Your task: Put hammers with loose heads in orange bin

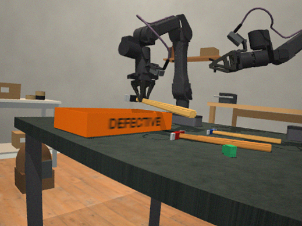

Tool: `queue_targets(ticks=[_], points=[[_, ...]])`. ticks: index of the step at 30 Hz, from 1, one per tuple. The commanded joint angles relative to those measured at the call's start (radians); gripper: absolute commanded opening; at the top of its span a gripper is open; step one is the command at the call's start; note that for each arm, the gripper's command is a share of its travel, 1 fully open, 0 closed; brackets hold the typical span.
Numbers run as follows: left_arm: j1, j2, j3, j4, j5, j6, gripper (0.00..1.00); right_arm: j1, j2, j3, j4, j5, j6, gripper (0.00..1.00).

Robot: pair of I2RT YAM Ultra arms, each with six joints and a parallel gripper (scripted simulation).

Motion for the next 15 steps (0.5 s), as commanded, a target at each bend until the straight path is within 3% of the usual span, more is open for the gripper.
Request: queue_targets(ticks=[1, 15], points=[[-0.003, 0.011, 0.011, 0.021, -0.01, -0.003, 1.0, 0.015, -0.059, -0.01, 0.047, 0.009, 0.186, 0.15], [-0.003, 0.011, 0.011, 0.021, -0.01, -0.003, 1.0, 0.063, -0.146, -0.12, 0.182, 0.078, 0.763, 0.15]])
